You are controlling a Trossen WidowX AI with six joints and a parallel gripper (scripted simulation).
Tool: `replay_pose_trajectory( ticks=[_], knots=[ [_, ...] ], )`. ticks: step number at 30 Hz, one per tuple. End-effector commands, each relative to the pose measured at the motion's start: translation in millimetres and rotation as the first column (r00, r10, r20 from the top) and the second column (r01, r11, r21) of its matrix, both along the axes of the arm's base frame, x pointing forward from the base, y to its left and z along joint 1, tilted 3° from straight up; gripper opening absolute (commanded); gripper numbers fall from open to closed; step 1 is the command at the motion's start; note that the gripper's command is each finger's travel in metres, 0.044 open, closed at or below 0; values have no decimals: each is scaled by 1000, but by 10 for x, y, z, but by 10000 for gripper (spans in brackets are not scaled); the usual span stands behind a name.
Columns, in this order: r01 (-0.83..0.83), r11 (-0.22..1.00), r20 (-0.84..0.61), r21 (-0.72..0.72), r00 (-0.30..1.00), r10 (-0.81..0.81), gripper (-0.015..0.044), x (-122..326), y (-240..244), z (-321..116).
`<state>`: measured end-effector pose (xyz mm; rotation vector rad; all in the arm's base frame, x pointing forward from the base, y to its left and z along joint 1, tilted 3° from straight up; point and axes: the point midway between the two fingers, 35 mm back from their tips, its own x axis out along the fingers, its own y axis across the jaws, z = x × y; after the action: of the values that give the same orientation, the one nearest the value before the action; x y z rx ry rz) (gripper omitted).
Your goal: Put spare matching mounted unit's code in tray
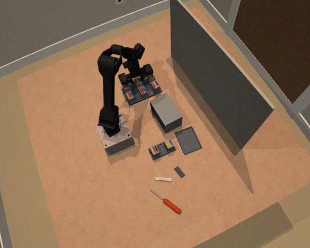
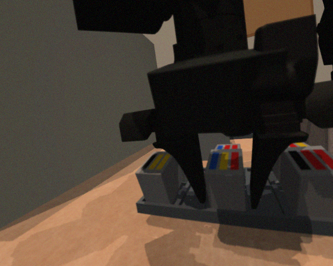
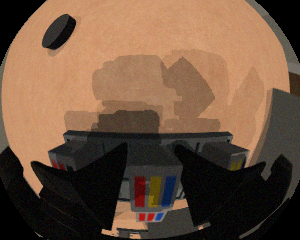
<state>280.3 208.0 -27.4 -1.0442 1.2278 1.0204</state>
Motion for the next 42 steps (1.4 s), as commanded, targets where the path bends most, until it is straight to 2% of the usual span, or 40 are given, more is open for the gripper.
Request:
replay_pose_trajectory(
  ticks=[1,7,11,12,21,31,42],
  knots=[
    [0,1000,0,0,1000,0,155,0,0,0],
    [0,1000,0,0,1000,0,115,0,0,0],
    [0,1000,0,0,1000,0,10,0,0,0],
    [0,1000,0,0,1000,0,0,0,0,0],
    [0,1000,0,0,1000,0,0,2,2,51],
    [0,1000,2,-4,1000,0,0,-49,-30,780],
    [0,1000,2,-4,1000,0,0,-52,-31,793]
  ],
)
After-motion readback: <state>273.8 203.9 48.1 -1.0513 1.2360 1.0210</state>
